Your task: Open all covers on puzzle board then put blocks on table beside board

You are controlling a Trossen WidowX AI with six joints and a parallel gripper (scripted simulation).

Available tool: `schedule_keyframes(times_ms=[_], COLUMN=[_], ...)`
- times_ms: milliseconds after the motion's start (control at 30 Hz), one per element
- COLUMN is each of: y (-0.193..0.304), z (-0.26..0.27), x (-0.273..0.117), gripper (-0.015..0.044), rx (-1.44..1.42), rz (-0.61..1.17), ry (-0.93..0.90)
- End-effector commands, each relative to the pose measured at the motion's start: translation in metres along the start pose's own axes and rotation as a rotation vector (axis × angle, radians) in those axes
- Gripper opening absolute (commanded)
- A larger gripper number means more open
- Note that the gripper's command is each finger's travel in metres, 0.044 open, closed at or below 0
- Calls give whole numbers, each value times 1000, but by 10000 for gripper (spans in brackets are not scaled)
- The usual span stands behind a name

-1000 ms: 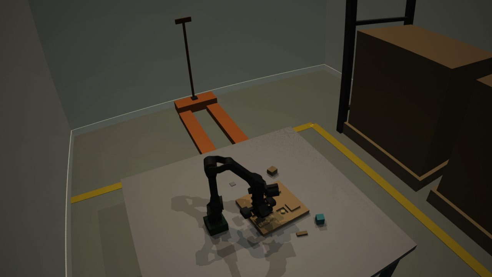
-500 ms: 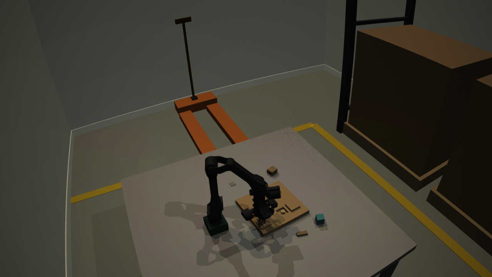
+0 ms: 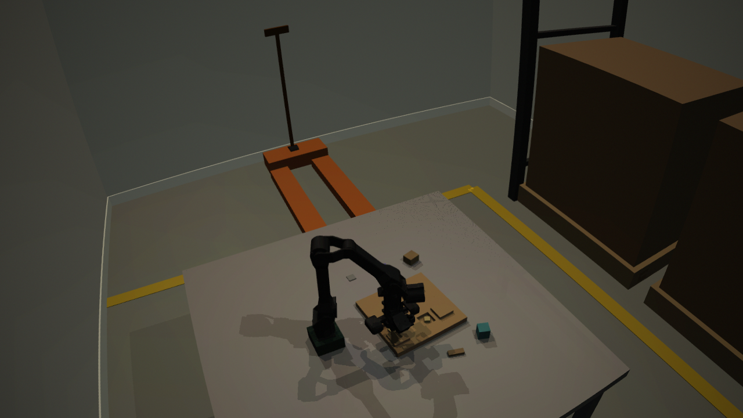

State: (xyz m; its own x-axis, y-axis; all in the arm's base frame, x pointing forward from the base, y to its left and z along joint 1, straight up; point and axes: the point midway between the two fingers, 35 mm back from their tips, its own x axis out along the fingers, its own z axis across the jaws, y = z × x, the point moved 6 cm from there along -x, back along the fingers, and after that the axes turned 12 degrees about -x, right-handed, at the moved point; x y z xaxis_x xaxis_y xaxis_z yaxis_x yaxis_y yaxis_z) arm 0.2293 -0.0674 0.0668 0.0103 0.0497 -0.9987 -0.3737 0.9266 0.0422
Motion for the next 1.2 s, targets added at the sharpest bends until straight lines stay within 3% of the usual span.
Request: schedule_keyframes(times_ms=[0, 1167], y=[-14, -15], z=[-3, -2], x=[-3, -42], gripper=[0, 0], rx=[14, 14], rz=[-51, -52], ry=[12, 11])
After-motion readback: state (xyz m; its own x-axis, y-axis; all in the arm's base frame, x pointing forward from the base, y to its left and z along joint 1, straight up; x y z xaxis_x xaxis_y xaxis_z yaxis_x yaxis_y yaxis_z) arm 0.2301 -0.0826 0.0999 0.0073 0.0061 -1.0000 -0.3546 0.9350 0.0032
